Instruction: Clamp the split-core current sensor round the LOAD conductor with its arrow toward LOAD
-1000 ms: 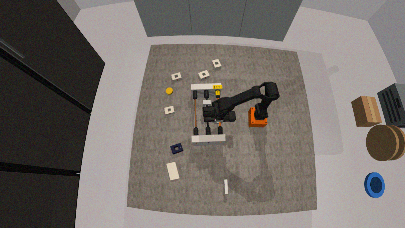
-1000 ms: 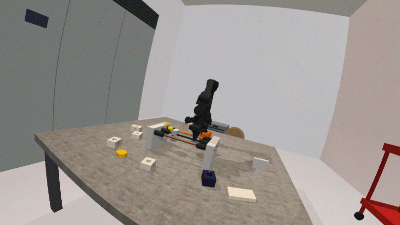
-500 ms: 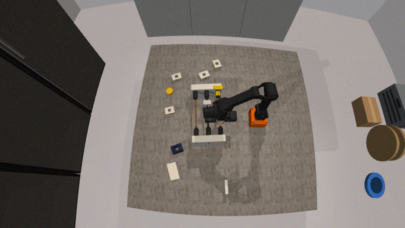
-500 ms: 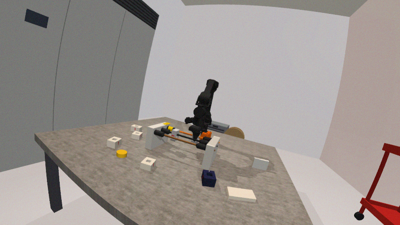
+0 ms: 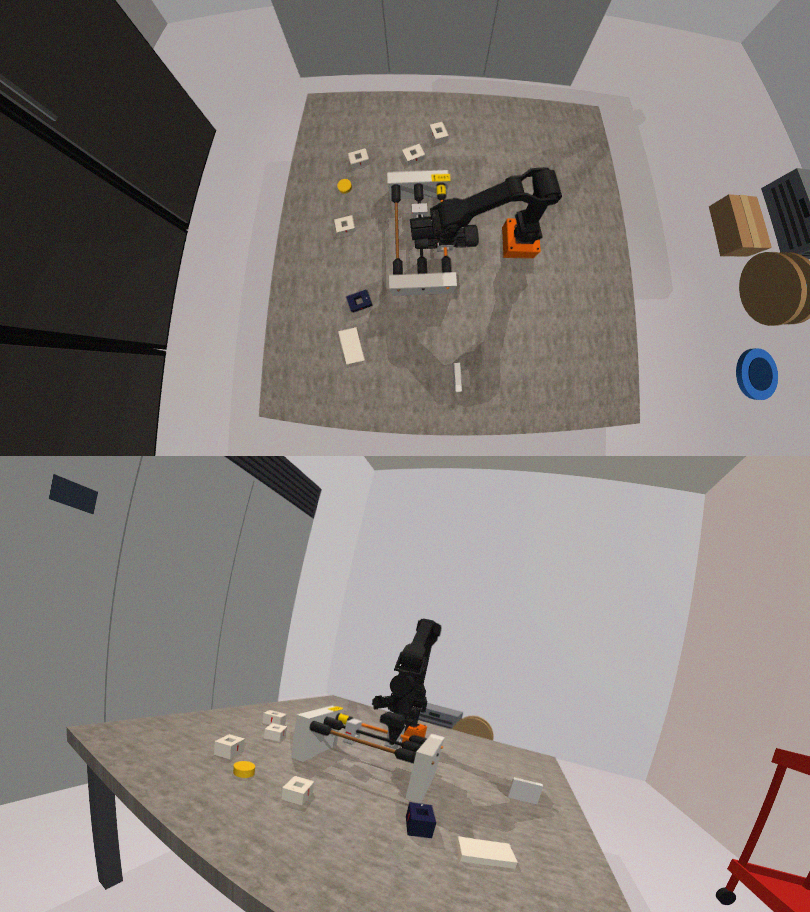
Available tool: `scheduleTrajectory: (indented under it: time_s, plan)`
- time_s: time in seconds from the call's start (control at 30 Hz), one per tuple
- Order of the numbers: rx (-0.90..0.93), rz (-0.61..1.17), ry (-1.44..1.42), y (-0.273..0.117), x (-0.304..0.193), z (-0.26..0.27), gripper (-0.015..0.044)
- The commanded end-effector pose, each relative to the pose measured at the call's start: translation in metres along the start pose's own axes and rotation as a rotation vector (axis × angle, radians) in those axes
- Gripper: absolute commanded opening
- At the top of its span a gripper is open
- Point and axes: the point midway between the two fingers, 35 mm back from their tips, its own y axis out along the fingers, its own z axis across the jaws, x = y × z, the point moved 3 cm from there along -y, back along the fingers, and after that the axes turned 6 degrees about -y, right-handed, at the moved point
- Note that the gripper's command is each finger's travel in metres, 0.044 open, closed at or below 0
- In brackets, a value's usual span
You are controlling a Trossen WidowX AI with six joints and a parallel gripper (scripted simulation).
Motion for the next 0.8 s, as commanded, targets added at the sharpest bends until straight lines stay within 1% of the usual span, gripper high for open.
scheduleTrajectory:
  time_s: [0.0, 0.27, 0.3, 0.6, 0.77]
  plan:
    - [0.003, 0.005, -0.001, 0.001, -0.001, 0.001, 0.0]
    - [0.001, 0.001, 0.0, 0.013, 0.0, 0.0, 0.0]
    - [0.012, 0.001, 0.0, 0.005, 0.0, 0.003, 0.0026]
    - [0.012, 0.001, 0.0, 0.005, 0.0, 0.003, 0.0262]
    - [0.012, 0.001, 0.0, 0.005, 0.0, 0.003, 0.0262]
